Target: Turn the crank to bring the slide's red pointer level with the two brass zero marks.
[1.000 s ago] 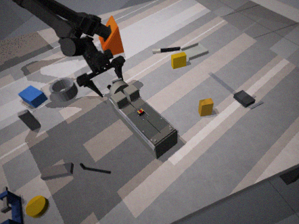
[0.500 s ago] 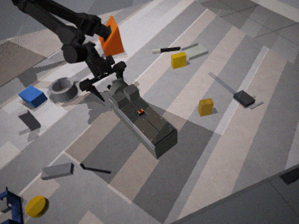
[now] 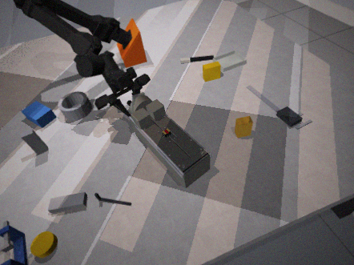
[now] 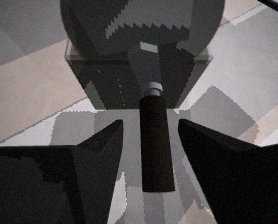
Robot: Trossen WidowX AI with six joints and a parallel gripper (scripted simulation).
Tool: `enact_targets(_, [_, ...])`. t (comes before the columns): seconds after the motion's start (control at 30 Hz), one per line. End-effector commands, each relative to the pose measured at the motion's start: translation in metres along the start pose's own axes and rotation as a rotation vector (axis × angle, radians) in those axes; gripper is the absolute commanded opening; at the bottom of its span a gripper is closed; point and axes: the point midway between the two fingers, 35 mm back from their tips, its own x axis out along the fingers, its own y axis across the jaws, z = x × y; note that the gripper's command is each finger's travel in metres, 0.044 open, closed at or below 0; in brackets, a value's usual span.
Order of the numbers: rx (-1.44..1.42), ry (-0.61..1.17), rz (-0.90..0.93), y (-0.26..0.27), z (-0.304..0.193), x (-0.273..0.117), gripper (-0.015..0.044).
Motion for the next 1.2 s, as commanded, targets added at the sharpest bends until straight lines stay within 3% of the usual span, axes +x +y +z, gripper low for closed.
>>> enact_targets(0.0, [-0.006,-0.004,0.005,0.001,0.0,0.0,0.0125])
enact_targets(0.17, [-0.006,-0.004,0.005,0.001,0.0,0.0,0.0])
enact_targets(1.17, [-0.006,-0.004,0.005,-0.009,0.002,-0.002,0.0])
